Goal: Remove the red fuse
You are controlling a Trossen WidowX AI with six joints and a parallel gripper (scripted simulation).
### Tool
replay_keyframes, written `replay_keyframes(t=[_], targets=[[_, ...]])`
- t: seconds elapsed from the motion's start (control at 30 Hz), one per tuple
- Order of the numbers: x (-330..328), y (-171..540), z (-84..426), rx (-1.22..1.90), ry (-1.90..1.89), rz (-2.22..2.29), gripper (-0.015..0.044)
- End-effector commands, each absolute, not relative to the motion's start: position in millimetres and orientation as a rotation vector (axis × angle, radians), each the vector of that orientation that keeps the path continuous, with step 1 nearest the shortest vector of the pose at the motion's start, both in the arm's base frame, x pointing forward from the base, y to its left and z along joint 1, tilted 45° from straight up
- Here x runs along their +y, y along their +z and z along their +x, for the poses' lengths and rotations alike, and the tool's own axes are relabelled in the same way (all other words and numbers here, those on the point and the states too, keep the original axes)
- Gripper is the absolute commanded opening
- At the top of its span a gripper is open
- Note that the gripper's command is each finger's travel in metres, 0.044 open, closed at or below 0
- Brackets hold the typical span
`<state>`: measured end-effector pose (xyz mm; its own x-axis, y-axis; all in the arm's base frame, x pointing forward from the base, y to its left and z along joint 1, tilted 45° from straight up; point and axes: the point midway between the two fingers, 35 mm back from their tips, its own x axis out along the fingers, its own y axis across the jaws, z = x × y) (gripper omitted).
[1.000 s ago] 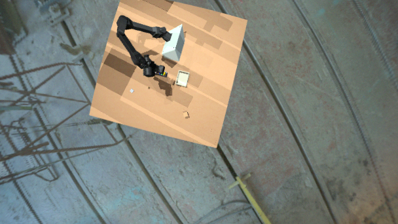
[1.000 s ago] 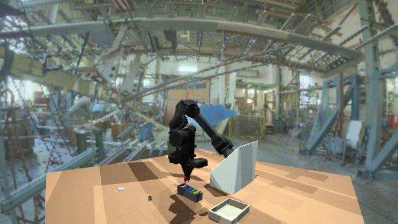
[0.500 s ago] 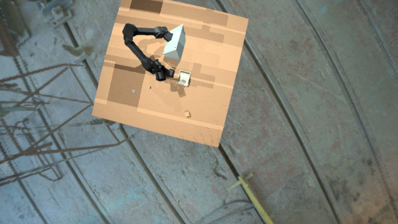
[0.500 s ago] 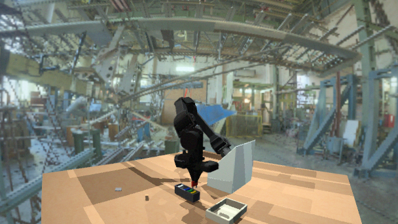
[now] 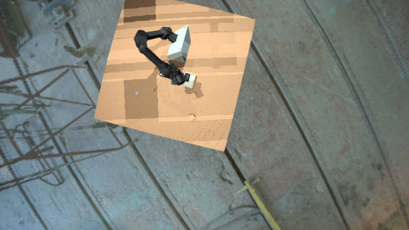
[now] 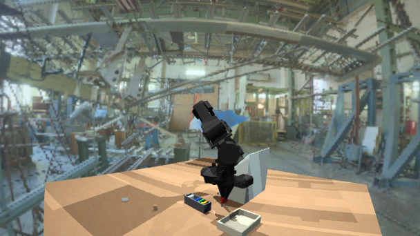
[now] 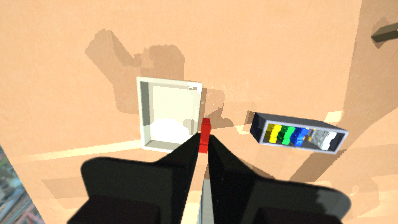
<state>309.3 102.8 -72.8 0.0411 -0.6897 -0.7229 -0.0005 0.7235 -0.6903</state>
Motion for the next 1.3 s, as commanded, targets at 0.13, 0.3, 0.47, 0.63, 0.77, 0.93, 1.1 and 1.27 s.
replay_keyframes(t=[0.13,0.3,0.47,0.63,0.77,0.93,1.1,1.27], targets=[[133,-105,298,1.447,-0.584,-0.602,0.0000],[144,-120,291,1.445,-0.590,-0.604,0.0000],[142,-123,292,1.445,-0.590,-0.604,0.0000],[136,-129,292,1.444,-0.590,-0.605,0.0000],[131,-134,293,1.444,-0.591,-0.605,0.0000],[126,-140,293,1.444,-0.591,-0.605,0.0000],[120,-145,293,1.444,-0.591,-0.605,0.0000],[119,-147,293,1.447,-0.593,-0.597,0.0026]])
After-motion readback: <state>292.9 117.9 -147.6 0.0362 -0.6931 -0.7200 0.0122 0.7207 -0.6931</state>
